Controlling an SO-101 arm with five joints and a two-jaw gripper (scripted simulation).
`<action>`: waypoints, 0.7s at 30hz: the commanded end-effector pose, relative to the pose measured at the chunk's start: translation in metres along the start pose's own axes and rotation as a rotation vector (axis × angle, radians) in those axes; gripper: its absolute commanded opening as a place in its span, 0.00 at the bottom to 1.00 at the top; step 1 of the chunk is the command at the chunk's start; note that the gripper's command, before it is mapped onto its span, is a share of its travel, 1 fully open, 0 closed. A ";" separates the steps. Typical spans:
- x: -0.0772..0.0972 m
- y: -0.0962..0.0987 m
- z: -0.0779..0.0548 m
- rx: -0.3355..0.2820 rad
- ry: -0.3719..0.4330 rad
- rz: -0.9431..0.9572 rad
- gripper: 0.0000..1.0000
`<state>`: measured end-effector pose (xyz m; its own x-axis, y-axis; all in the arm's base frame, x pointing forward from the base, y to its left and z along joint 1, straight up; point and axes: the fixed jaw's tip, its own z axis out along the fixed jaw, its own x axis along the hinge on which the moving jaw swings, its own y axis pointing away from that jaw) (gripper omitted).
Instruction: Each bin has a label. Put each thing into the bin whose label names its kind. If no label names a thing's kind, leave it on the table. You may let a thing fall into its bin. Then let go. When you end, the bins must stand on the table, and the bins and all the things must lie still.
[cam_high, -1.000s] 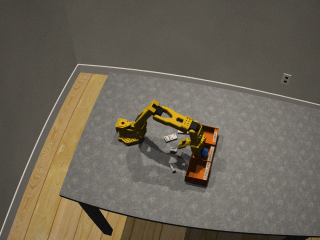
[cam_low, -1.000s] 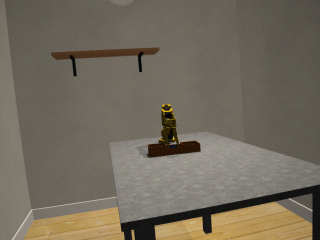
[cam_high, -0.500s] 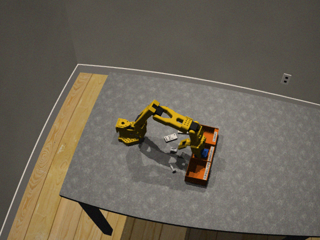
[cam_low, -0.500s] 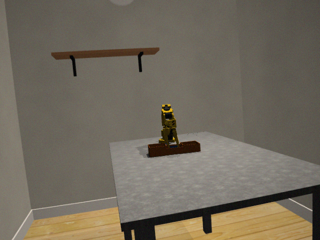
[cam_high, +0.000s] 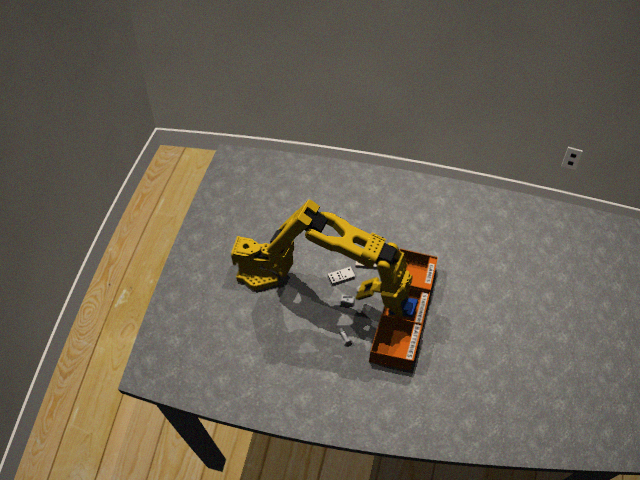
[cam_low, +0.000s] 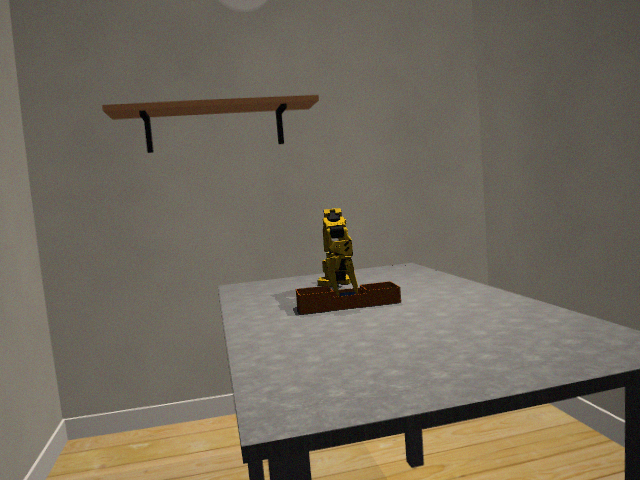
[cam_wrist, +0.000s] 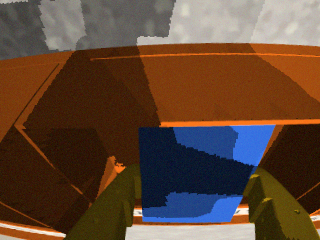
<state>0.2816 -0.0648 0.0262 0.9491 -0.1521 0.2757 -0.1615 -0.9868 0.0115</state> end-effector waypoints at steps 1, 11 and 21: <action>0.009 0.002 -0.009 -0.003 0.054 0.002 0.03; 0.009 0.002 -0.009 -0.003 0.054 0.002 0.16; 0.009 0.002 -0.009 -0.003 0.054 0.002 0.31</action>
<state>0.2817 -0.0649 0.0263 0.9489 -0.1522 0.2763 -0.1616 -0.9868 0.0115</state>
